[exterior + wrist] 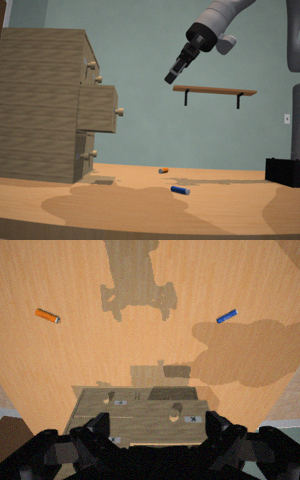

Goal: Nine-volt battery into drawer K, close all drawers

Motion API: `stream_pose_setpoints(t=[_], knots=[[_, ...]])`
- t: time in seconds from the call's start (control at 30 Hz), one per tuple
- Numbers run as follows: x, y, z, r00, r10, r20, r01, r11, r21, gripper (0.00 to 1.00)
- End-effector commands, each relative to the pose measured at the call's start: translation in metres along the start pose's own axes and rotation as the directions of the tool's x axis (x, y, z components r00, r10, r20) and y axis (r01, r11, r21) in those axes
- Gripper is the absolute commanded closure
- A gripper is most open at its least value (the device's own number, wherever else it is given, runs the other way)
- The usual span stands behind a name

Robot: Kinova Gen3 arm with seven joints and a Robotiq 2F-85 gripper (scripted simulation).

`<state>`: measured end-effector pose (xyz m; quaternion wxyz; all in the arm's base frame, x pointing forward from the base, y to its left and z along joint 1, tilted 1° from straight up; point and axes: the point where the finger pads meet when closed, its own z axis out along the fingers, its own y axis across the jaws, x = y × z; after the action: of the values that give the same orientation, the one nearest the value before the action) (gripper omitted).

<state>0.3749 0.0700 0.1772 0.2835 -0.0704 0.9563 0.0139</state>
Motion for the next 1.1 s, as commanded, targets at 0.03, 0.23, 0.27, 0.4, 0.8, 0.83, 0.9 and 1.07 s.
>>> stream_pose_setpoints(t=[0.03, 0.23, 0.27, 0.4, 0.8, 0.83, 0.9, 1.07], knots=[[-0.0012, -0.0040, -0.0003, 1.000, 0.011, -0.009, -0.011, 1.000, 0.003, 0.00], [-0.0013, -0.0040, -0.0004, 1.000, 0.011, -0.016, -0.011, 1.000, 0.003, 0.00], [-0.0013, -0.0040, -0.0005, 1.000, 0.011, -0.017, -0.011, 1.000, 0.003, 0.00], [-0.0017, -0.0041, -0.0010, 1.000, 0.011, -0.022, -0.010, 1.000, 0.004, 0.00], [-0.0039, -0.0042, -0.0040, 0.999, 0.010, -0.032, -0.010, 1.000, 0.005, 0.00], [-0.0041, -0.0041, -0.0042, 0.999, 0.010, -0.035, -0.010, 1.000, 0.004, 0.00], [-0.0045, -0.0038, -0.0044, 0.999, 0.010, -0.046, -0.010, 1.000, 0.003, 0.00], [-0.0056, -0.0040, -0.0063, 0.997, 0.010, -0.075, -0.010, 1.000, 0.004, 0.00]])
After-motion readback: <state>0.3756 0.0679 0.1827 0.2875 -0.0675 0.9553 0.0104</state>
